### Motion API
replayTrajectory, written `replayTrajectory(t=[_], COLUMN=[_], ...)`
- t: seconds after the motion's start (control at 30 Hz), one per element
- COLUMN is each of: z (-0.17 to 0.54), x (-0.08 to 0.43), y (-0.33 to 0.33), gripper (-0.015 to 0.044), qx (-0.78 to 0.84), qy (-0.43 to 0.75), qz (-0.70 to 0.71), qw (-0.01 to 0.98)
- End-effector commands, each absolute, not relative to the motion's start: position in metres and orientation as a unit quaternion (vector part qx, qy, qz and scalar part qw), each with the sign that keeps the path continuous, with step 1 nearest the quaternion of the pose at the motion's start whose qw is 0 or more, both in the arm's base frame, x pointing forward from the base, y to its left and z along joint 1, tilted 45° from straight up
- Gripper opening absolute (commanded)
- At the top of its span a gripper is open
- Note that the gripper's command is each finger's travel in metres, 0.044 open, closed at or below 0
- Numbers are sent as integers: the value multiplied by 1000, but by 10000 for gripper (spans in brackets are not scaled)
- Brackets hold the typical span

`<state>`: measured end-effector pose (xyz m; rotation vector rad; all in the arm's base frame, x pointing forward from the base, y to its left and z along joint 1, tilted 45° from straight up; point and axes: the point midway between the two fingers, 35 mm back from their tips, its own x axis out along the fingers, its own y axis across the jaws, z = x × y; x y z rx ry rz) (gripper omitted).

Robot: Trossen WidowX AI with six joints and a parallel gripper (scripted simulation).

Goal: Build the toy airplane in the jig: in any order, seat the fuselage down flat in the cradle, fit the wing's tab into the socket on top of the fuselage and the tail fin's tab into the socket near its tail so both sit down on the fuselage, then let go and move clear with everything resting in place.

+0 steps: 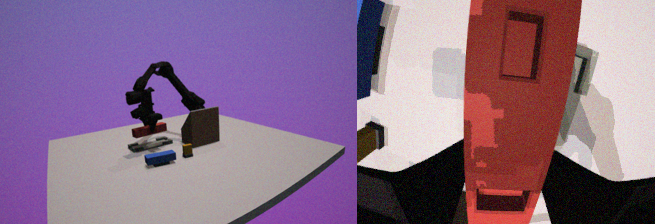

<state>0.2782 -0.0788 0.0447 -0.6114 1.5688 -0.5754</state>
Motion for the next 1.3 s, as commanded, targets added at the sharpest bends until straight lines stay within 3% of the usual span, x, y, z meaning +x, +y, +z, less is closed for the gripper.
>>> replayTrajectory(t=[0.0, 0.57, 0.83, 1.27], z=[50, 66, 66, 66], x=[277, 263, 263, 263], y=[-89, -131, -132, -132], gripper=[0, 0, 195, 195], qx=[-270, -277, -277, -277], qy=[682, 681, 681, 681], qz=[-252, -261, -261, -261], qw=[631, 625, 625, 625])
